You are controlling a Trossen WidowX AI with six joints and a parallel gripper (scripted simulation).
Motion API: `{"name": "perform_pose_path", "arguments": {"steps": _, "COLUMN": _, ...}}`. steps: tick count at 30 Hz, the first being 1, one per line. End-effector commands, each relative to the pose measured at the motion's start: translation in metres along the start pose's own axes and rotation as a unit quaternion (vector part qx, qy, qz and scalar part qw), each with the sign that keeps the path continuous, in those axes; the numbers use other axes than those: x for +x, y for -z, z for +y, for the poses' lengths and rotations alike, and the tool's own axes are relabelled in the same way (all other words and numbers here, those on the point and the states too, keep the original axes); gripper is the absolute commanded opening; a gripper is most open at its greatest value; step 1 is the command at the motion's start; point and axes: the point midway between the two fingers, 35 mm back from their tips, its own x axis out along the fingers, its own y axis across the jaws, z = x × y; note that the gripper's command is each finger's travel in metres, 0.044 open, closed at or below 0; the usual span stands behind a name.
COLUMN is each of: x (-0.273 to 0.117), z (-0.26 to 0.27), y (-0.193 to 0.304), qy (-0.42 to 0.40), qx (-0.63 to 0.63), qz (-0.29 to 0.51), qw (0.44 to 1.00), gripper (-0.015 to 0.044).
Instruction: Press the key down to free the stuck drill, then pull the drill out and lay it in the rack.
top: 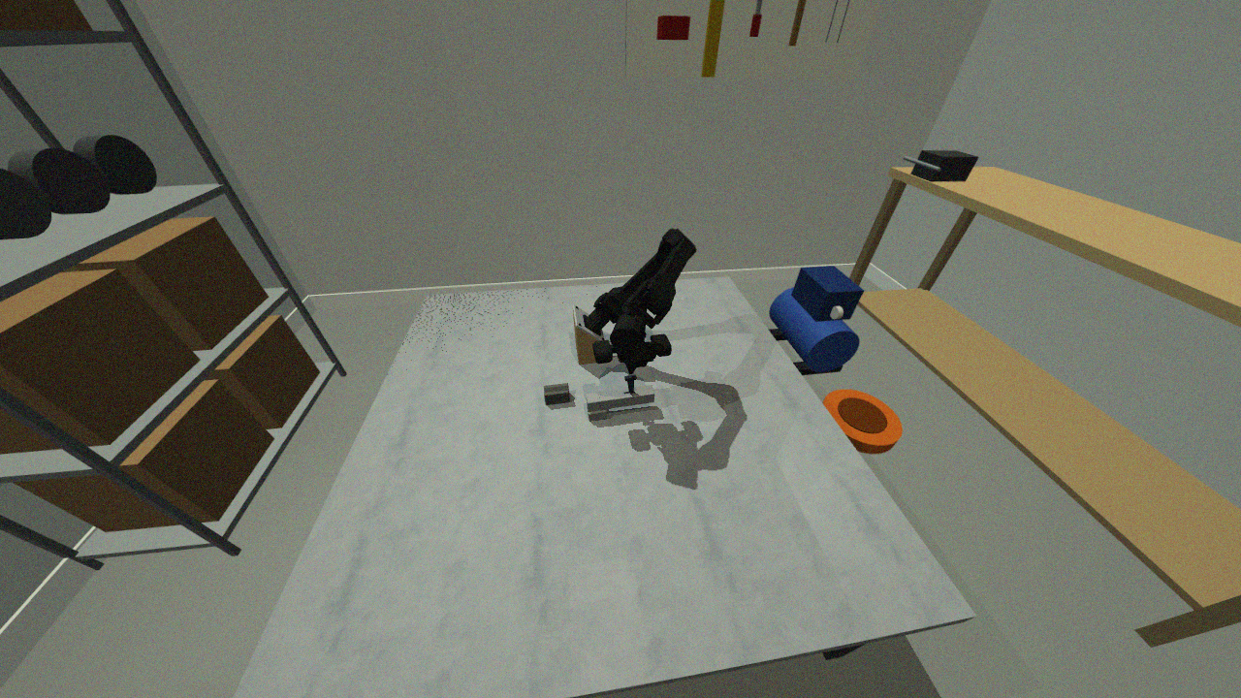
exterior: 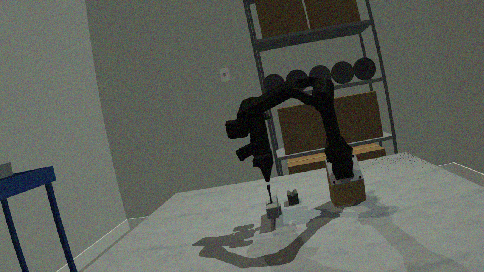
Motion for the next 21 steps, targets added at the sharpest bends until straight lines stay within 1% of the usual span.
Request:
{"name": "perform_pose_path", "arguments": {"steps": 1, "x": 0.005, "z": 0.0, "y": 0.0, "qy": -0.005, "qx": 0.006, "qz": 0.001, "qw": 1.0, "gripper": 0.0}}
{"name": "perform_pose_path", "arguments": {"steps": 9, "x": 0.017, "z": 0.001, "y": 0.0, "qy": -0.007, "qx": 0.008, "qz": 0.001, "qw": 1.0, "gripper": 0.0}}
{"name": "perform_pose_path", "arguments": {"steps": 21, "x": 0.019, "z": 0.001, "y": -0.002, "qy": -0.007, "qx": 0.008, "qz": 0.001, "qw": 1.0, "gripper": 0.0}}
